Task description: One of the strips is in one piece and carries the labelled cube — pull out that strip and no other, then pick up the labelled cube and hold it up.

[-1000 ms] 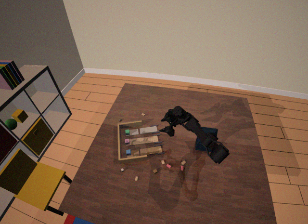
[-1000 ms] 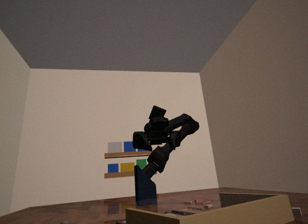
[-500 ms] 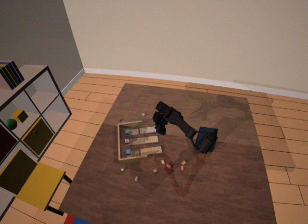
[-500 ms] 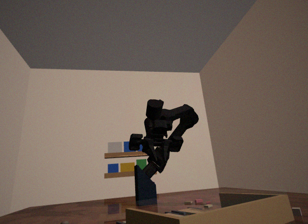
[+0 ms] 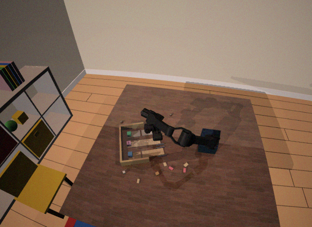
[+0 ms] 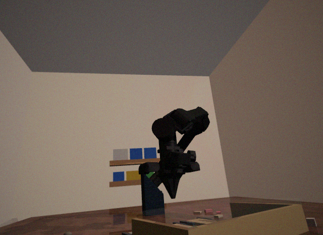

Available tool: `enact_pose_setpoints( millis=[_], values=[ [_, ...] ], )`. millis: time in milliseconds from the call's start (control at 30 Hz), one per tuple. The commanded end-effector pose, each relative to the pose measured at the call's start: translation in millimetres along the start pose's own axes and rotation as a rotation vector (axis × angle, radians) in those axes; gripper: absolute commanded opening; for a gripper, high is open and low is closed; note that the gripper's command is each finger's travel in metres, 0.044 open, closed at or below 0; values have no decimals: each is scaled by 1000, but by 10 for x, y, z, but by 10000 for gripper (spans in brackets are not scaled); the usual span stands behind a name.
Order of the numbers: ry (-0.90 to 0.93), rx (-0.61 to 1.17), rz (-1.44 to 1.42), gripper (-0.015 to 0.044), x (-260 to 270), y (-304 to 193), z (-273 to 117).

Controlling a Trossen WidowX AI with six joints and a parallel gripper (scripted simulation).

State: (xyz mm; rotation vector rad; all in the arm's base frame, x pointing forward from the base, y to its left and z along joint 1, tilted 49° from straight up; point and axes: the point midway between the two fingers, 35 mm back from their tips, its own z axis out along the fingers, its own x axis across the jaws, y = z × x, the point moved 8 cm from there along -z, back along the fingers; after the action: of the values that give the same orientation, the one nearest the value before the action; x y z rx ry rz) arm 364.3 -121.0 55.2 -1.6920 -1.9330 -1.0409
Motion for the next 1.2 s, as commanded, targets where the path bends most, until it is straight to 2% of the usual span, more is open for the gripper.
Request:
enact_pose_setpoints(
  millis=[0,1167],
  values=[
    [11,34,-25,0,-1,34,8],
    [12,33,-25,0,-29,27,540]
  ],
)
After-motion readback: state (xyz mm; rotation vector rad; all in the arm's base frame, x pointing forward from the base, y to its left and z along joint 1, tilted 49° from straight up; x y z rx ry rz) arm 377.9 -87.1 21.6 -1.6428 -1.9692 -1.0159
